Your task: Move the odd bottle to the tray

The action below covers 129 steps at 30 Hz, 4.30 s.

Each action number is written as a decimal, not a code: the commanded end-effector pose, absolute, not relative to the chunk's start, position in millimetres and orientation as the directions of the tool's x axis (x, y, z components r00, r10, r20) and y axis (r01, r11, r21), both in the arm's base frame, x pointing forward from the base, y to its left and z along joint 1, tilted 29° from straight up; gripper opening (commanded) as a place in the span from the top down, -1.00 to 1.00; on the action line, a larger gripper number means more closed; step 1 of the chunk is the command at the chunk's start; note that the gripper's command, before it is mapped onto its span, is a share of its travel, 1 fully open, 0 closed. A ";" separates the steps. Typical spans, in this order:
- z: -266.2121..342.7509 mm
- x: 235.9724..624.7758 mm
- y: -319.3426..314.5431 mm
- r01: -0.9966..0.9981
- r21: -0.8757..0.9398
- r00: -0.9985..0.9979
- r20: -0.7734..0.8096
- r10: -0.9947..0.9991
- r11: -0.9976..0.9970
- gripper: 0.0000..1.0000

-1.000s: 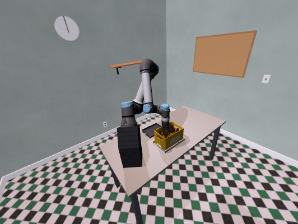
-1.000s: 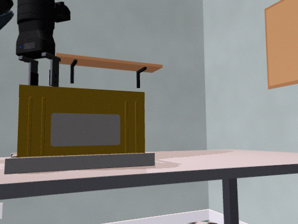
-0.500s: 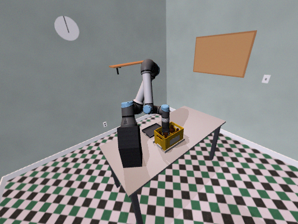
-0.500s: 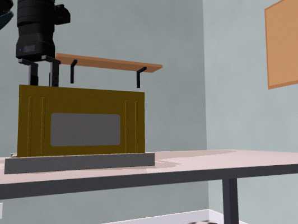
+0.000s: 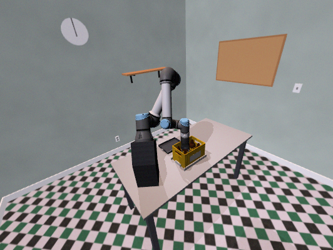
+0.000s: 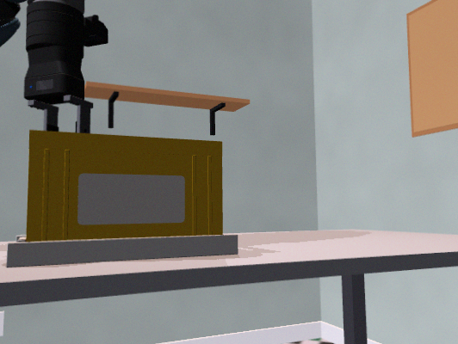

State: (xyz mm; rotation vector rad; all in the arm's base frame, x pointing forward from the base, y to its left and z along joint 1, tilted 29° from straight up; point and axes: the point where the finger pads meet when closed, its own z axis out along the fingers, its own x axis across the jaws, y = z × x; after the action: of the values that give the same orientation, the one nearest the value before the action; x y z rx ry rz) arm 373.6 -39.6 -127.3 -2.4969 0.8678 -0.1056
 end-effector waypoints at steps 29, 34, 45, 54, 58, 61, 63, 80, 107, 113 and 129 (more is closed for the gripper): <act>-142.9 378.0 -32.4 -0.563 -0.474 0.794 -0.084 -0.601 -0.677 -1.00; -142.9 378.0 -32.4 -0.563 -0.474 0.794 -0.084 -0.601 -0.677 -1.00; -142.9 378.0 -32.4 -0.563 -0.474 0.794 -0.084 -0.601 -0.677 -1.00; -142.9 378.0 -32.4 -0.563 -0.474 0.794 -0.084 -0.601 -0.677 -1.00; -142.9 378.0 -32.4 -0.563 -0.474 0.794 -0.084 -0.601 -0.677 -1.00; -142.9 378.0 -32.4 -0.563 -0.474 0.794 -0.084 -0.601 -0.677 -1.00; -142.9 378.0 -32.4 -0.563 -0.474 0.794 -0.084 -0.601 -0.677 1.00; -142.9 378.0 -32.4 -0.563 -0.474 0.794 -0.084 -0.601 -0.677 1.00; -142.9 378.0 -32.4 -0.563 -0.474 0.794 -0.084 -0.601 -0.677 1.00; -142.9 378.0 -32.4 -0.563 -0.474 0.794 -0.084 -0.601 -0.677 1.00; -142.9 378.0 -32.4 -0.563 -0.474 0.794 -0.084 -0.601 -0.677 1.00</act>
State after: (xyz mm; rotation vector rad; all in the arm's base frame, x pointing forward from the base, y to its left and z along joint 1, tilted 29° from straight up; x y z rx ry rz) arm 377.8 -32.0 -143.1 -2.4970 0.8681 -0.1061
